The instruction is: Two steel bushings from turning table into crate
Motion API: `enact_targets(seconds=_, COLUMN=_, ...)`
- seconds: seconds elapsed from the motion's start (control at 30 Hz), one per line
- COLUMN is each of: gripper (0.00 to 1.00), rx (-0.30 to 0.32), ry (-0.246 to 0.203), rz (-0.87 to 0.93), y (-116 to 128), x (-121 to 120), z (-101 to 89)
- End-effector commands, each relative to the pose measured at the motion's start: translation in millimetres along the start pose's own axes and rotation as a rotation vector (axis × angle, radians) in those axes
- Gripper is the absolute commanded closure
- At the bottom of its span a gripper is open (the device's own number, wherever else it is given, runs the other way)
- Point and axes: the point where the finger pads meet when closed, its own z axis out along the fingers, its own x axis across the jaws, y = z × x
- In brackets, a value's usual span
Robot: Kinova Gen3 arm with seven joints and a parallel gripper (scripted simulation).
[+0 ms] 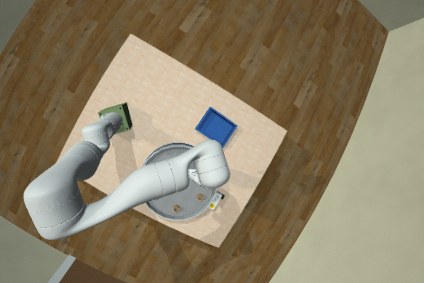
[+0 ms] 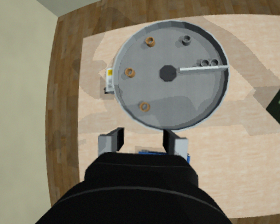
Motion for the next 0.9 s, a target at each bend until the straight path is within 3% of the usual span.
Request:
enact_targets(seconds=0.0, gripper=0.0, rx=-0.013, ry=0.078, rz=0.009, y=-1, x=-3, z=-0.4)
enact_targets(seconds=0.1, gripper=0.0, rx=-0.035, ry=0.221, rz=0.013, y=-1, x=-3, z=-0.4)
enact_targets(seconds=0.87, gripper=0.0, rx=-0.064, ry=0.242, rz=-0.061, y=-11, x=-8, z=-6.4)
